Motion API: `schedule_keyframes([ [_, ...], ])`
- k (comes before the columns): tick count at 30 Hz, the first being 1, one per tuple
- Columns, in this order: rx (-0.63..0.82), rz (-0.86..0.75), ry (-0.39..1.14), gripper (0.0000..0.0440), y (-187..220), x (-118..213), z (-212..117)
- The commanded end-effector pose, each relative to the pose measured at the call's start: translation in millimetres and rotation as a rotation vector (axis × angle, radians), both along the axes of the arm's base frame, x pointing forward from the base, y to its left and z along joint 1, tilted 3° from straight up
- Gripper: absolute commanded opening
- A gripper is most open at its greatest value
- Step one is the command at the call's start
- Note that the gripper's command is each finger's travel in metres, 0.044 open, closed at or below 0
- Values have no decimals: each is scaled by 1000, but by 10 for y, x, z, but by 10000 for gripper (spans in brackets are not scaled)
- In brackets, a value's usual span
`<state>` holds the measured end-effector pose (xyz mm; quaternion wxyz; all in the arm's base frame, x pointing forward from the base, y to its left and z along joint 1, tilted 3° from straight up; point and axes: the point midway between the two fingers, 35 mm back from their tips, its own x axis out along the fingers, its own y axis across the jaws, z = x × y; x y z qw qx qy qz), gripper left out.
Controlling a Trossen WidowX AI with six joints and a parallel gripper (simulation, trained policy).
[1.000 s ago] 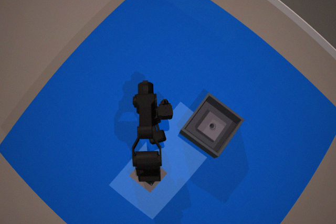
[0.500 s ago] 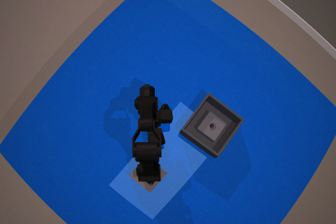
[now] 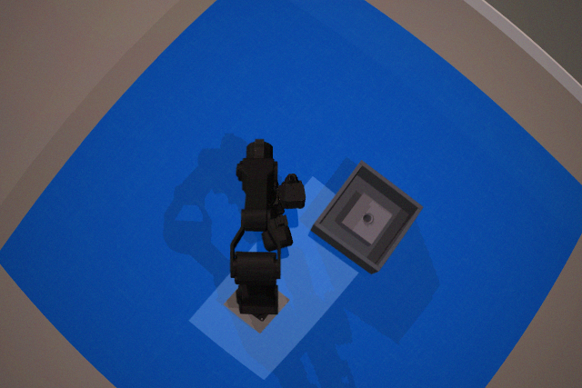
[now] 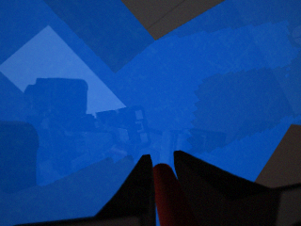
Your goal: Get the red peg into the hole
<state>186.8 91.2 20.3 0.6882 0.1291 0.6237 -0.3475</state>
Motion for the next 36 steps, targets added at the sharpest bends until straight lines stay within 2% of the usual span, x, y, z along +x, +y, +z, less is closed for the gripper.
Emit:
schedule_keyframes([
  [1,-14,7,-29,0,-46,60,169],
  [17,-53,-90,-155,0,-341,404,844],
  [27,-64,-202,-219,0,-680,677,1000],
  [36,-69,-269,-237,0,-1027,889,980],
])
